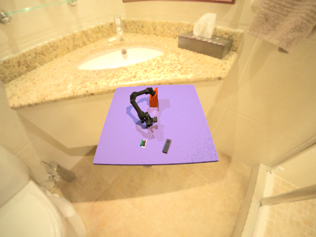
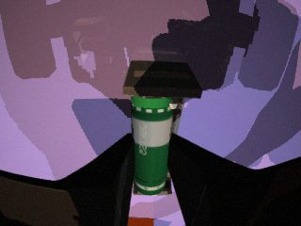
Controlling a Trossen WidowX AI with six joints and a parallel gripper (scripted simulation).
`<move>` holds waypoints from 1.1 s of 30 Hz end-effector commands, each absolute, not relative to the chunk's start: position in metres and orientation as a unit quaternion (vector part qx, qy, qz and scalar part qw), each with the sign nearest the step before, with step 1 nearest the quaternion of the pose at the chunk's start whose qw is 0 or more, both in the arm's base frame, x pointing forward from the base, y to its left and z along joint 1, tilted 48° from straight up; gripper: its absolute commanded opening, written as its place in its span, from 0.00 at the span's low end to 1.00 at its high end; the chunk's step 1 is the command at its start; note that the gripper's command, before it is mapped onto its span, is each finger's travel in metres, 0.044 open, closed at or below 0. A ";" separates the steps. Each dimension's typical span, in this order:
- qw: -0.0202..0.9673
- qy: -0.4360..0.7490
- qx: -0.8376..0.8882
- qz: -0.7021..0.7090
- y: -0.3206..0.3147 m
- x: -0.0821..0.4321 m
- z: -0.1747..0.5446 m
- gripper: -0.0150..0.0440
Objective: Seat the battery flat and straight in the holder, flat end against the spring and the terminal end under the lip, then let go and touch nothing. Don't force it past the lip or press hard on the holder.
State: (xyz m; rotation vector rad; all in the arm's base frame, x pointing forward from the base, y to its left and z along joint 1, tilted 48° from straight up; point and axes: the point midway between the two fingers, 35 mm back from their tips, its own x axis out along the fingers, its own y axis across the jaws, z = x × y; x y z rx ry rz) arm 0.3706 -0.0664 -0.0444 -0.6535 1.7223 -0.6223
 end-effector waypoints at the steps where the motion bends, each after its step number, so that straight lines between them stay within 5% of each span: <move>1: 0.577 0.724 -0.275 -0.260 -0.066 0.375 -0.049 0.37; 33: 0.617 0.692 -0.290 -0.238 -0.069 0.371 -0.050 0.37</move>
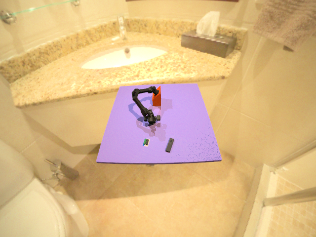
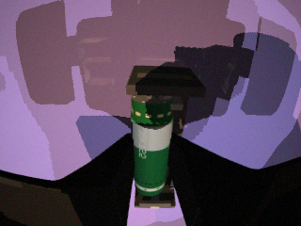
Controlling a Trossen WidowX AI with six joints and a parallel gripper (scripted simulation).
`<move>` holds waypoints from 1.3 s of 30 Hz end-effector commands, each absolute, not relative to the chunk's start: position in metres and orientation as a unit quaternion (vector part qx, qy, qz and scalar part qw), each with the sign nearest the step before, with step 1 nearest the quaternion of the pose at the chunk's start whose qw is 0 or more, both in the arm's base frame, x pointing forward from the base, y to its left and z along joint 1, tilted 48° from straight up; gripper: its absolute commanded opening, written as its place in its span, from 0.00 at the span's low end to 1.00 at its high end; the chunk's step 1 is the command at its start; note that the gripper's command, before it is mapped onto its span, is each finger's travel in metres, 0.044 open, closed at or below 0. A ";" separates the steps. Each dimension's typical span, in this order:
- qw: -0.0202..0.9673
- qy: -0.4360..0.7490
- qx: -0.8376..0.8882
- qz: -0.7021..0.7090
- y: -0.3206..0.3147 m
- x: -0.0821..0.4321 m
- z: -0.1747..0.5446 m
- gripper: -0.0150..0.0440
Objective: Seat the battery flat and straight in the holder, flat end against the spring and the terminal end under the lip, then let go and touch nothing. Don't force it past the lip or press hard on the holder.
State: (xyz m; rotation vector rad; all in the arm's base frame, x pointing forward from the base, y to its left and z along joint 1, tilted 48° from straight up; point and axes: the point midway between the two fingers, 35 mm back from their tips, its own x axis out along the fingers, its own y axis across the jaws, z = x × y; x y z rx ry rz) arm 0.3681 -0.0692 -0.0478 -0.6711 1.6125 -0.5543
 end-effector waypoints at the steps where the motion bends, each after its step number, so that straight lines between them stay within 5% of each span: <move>1: 0.618 0.691 -0.290 -0.237 -0.069 0.371 -0.050 0.37; 39: 0.665 0.647 -0.307 -0.212 -0.074 0.364 -0.047 0.37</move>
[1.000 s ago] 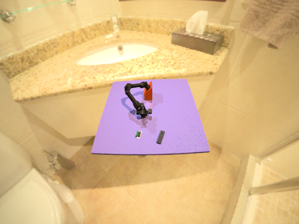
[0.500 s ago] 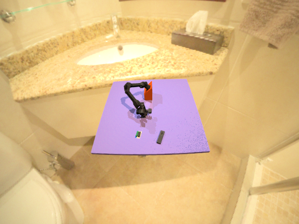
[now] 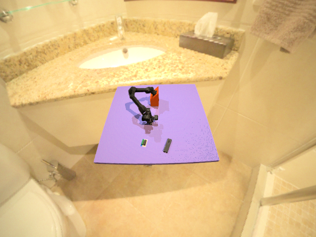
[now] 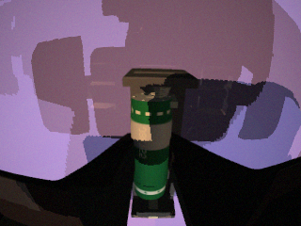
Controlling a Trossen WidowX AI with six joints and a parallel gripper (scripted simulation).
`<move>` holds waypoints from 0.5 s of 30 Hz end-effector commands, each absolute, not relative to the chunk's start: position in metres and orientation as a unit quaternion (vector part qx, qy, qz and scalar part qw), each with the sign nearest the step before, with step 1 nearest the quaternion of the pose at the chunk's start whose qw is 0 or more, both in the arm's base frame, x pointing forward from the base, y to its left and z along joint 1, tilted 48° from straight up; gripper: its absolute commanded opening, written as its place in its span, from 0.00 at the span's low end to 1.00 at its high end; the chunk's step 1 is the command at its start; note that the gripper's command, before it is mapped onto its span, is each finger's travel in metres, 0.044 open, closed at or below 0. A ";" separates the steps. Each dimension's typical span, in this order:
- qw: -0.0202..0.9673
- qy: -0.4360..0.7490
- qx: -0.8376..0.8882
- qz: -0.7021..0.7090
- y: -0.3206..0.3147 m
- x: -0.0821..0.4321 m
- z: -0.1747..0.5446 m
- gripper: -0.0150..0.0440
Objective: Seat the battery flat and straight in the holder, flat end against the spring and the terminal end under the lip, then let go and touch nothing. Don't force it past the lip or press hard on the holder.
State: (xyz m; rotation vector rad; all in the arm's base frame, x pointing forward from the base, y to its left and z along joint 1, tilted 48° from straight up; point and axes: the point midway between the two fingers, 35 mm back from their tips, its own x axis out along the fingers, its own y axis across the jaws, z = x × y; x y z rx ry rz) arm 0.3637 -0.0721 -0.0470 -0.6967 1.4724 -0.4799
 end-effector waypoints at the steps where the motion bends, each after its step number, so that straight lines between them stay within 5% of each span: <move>1: 0.666 0.646 -0.307 -0.211 -0.074 0.364 -0.047 0.37; 15: 0.684 0.626 -0.314 -0.202 -0.076 0.361 -0.047 0.37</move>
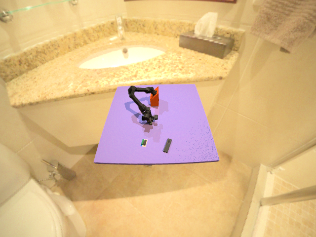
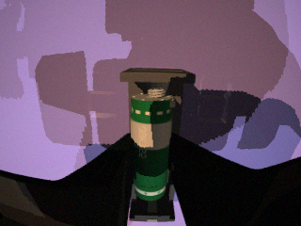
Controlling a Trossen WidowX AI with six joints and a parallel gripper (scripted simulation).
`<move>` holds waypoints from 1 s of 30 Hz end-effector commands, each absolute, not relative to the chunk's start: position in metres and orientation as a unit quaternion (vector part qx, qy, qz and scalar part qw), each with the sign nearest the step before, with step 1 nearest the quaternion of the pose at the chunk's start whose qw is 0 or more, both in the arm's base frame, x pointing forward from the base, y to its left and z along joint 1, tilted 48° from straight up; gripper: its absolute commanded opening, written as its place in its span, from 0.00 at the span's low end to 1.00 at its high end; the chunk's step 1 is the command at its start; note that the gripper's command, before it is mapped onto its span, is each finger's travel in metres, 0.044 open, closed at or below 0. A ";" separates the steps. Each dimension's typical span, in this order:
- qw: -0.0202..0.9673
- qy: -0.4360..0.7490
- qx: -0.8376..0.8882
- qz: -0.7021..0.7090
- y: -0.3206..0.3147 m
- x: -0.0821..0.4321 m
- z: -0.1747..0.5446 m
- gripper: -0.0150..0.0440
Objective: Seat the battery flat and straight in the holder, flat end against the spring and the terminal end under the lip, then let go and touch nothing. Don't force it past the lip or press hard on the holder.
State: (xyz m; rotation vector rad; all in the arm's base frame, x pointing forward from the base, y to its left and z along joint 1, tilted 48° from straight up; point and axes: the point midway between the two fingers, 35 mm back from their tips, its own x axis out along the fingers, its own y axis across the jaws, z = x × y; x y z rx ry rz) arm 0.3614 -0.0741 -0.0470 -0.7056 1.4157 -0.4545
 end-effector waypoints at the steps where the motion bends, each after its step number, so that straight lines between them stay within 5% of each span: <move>1: 0.686 0.625 -0.314 -0.201 -0.076 0.361 -0.047 0.37; 30: 0.695 0.615 -0.318 -0.196 -0.079 0.347 -0.046 0.37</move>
